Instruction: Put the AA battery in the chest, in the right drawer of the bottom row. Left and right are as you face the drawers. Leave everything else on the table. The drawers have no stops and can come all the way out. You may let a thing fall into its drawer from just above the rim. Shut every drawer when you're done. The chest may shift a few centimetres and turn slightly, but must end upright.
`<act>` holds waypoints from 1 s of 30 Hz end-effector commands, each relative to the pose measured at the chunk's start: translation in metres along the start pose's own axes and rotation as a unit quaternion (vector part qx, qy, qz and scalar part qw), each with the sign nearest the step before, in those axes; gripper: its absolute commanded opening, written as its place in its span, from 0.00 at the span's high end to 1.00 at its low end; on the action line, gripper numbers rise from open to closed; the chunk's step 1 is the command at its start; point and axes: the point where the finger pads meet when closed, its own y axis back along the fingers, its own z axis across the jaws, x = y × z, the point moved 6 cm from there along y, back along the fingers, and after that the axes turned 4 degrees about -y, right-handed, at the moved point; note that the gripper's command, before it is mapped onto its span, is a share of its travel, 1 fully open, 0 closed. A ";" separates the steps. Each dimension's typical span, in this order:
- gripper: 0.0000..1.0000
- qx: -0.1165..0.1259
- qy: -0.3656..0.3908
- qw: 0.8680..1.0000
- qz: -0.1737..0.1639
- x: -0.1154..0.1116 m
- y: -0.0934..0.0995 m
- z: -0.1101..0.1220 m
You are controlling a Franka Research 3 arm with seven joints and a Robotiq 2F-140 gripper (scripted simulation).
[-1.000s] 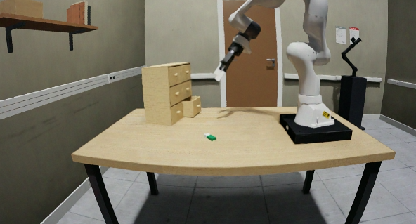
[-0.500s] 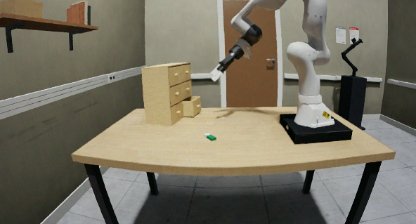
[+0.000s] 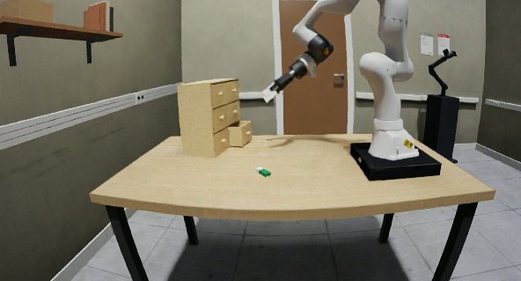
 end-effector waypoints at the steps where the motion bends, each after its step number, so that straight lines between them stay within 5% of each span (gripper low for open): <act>1: 0.00 0.010 0.046 0.999 -0.026 0.003 -0.001 -0.006; 30: 0.00 0.077 0.047 0.991 -0.095 0.027 -0.006 -0.033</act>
